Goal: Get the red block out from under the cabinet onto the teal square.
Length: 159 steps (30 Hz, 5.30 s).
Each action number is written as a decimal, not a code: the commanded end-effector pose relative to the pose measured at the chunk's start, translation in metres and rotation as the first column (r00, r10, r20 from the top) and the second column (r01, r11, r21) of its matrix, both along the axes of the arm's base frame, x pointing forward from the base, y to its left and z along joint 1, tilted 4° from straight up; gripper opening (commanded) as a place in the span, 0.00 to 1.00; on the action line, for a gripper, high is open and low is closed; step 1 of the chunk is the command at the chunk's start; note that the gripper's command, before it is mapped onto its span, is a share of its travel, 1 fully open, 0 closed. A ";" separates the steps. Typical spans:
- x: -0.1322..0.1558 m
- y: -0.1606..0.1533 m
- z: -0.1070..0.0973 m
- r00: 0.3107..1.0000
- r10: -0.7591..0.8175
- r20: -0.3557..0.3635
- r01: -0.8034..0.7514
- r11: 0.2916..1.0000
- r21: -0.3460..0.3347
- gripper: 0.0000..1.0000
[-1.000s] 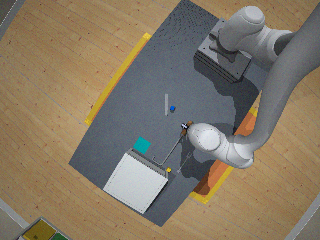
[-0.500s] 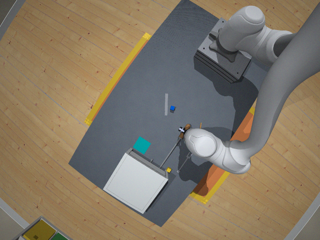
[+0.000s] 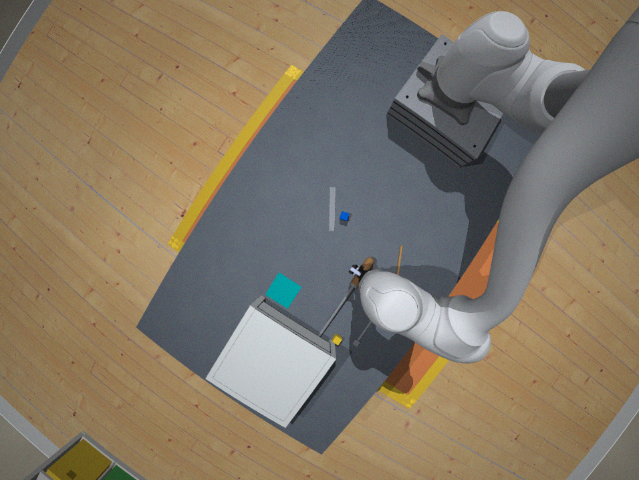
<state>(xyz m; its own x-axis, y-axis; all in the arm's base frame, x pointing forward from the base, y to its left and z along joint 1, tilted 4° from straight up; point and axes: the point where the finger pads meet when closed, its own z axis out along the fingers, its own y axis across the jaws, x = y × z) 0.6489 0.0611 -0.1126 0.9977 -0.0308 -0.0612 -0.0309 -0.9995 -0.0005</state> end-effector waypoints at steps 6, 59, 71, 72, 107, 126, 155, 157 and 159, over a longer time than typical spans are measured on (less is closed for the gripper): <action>0.025 -0.001 -0.001 1.000 0.000 0.000 0.000 1.000 0.000 0.00; 0.134 -0.004 -0.008 1.000 0.001 0.000 -0.001 1.000 0.000 0.00; 0.140 -0.004 -0.009 1.000 0.001 0.000 -0.001 1.000 0.000 0.00; 0.141 -0.004 -0.009 1.000 0.001 0.000 -0.001 1.000 0.000 0.00; 0.142 -0.004 -0.009 1.000 0.001 0.000 -0.001 1.000 0.000 0.00; 0.142 -0.005 -0.009 1.000 0.001 0.000 -0.001 1.000 0.000 0.00; 0.141 -0.061 -0.009 1.000 0.000 0.000 0.000 1.000 0.000 0.00; 0.140 -0.066 -0.009 1.000 0.000 0.000 0.000 1.000 0.000 0.00; 0.140 -0.071 -0.009 1.000 0.000 0.000 0.000 1.000 0.000 0.00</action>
<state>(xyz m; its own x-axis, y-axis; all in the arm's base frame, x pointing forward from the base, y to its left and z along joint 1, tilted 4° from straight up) 0.7893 -0.0028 -0.1215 0.9976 -0.0307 -0.0614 -0.0308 -0.9995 -0.0004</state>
